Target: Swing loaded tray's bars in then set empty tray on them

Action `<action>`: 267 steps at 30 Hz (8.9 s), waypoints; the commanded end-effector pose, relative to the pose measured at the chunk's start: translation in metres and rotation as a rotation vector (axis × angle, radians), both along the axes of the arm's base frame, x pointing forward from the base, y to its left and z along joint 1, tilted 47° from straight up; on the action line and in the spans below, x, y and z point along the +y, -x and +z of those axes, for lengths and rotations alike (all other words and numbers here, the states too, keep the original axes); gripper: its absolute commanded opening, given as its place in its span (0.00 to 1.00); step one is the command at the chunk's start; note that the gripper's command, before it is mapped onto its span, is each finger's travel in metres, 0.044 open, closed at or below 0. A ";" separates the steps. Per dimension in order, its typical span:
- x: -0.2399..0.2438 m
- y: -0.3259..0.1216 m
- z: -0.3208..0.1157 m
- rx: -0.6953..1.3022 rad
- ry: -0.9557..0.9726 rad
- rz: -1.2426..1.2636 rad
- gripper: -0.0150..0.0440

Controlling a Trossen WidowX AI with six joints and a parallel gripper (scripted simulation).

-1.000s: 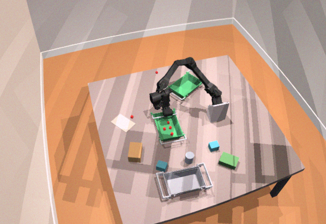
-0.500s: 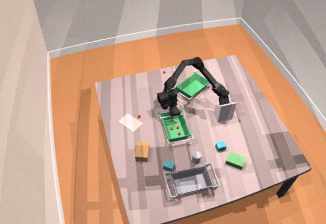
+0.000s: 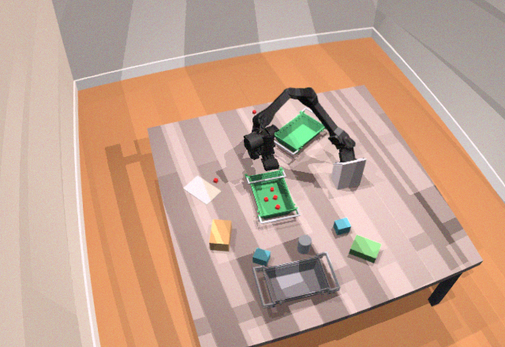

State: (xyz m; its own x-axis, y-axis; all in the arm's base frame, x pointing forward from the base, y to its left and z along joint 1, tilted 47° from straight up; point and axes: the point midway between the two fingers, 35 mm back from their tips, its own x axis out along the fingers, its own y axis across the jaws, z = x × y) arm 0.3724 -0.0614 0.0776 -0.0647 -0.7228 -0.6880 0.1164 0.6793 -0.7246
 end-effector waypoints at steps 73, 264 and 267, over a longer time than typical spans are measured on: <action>0.031 -0.004 -0.180 0.005 0.001 -0.024 0.40; -0.188 0.325 0.070 0.430 -0.026 0.358 1.00; -0.196 0.327 0.061 0.431 -0.025 0.357 1.00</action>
